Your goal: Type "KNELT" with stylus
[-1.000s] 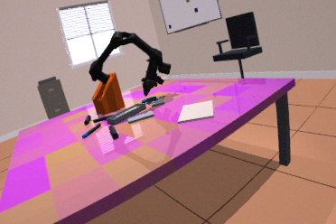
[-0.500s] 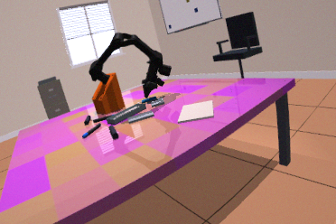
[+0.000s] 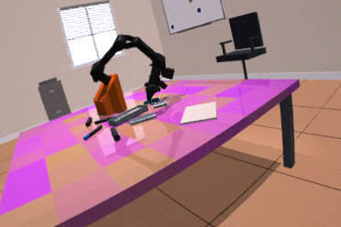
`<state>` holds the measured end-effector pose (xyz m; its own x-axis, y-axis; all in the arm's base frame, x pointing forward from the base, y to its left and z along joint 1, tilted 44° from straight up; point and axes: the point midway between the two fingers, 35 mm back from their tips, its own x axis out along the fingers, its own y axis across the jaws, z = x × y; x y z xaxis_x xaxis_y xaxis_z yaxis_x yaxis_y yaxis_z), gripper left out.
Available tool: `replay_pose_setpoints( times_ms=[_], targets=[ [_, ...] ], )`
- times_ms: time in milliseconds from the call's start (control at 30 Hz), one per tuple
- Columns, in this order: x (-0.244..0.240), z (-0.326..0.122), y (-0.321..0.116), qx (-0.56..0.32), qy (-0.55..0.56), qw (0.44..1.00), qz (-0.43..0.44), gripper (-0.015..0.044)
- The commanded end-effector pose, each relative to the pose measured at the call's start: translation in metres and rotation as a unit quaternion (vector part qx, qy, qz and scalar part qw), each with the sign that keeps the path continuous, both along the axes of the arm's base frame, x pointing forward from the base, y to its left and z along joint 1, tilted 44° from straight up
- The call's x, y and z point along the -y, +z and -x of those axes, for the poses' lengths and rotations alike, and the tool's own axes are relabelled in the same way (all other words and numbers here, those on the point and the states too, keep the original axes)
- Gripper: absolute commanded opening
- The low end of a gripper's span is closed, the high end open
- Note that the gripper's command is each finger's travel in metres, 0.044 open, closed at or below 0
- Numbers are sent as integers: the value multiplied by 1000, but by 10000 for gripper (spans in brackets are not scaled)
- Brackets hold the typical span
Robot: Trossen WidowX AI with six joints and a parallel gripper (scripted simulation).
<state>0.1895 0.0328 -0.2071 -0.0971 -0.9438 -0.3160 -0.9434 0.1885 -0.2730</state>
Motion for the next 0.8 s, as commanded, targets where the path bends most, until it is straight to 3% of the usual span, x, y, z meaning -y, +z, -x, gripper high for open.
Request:
replay_pose_setpoints(
  times_ms=[0,267,433,767],
  targets=[
    [3,0,-3,-3,3,1000,2,150],
    [6,0,-6,-3,3,1000,2,150],
    [5,0,-5,0,0,1000,1,19],
    [4,0,-4,0,0,1000,0,0]
  ],
)
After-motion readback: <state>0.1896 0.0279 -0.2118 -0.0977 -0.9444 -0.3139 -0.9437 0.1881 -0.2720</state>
